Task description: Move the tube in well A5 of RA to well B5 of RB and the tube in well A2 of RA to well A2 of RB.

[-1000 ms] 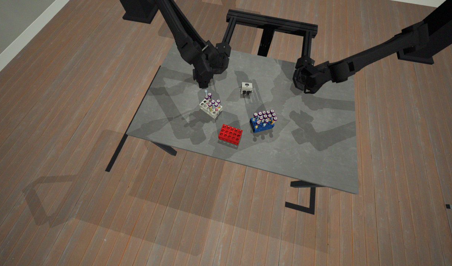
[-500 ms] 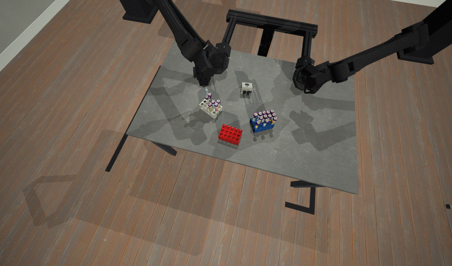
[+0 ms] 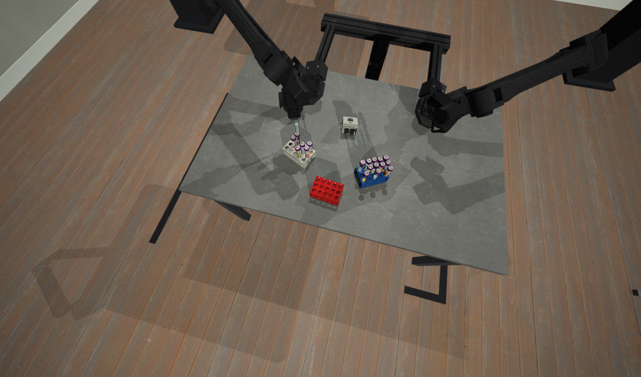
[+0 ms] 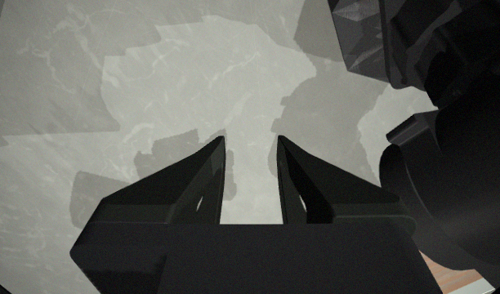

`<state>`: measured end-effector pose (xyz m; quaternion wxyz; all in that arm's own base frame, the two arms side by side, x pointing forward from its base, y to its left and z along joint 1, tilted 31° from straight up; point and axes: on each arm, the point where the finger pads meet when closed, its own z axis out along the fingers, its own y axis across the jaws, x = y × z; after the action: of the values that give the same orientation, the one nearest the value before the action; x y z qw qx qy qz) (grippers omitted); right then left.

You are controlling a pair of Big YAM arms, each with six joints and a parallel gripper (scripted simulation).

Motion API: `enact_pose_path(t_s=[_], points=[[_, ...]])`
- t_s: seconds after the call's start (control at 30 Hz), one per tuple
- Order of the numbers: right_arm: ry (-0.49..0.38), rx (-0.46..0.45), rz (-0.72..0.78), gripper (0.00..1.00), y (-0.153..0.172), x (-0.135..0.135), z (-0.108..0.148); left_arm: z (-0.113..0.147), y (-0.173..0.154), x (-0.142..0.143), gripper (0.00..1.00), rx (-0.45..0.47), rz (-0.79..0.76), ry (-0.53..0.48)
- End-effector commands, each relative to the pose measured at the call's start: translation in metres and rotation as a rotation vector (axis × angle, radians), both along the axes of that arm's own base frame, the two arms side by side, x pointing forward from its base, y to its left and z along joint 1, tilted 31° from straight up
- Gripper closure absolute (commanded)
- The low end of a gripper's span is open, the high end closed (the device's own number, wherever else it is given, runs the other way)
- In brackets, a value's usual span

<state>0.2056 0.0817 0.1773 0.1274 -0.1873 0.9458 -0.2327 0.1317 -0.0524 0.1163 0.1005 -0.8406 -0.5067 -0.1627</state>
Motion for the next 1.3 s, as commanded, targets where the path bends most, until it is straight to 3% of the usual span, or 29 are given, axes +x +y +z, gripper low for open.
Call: enact_pose_path(t_s=[0.0,0.13,0.17,0.23,1.27], points=[[-0.002,0.003,-0.013,1.0,0.0,-0.009,-0.004,0.009,-0.006,0.006,0.7,-0.02,0.0,-0.018],[0.001,0.0,-0.013,1.0,0.003,-0.014,-0.007,0.009,-0.006,0.006,0.7,-0.02,0.0,-0.018],[-0.004,0.005,-0.012,1.0,0.009,-0.009,-0.011,0.009,-0.006,0.006,0.7,-0.02,0.0,-0.018],[-0.042,0.048,-0.016,1.0,0.026,0.007,0.008,0.009,-0.006,0.006,0.7,-0.02,0.0,-0.018],[-0.04,0.047,-0.022,1.0,0.098,0.063,-0.005,0.009,-0.006,0.006,0.7,-0.02,0.0,-0.018]])
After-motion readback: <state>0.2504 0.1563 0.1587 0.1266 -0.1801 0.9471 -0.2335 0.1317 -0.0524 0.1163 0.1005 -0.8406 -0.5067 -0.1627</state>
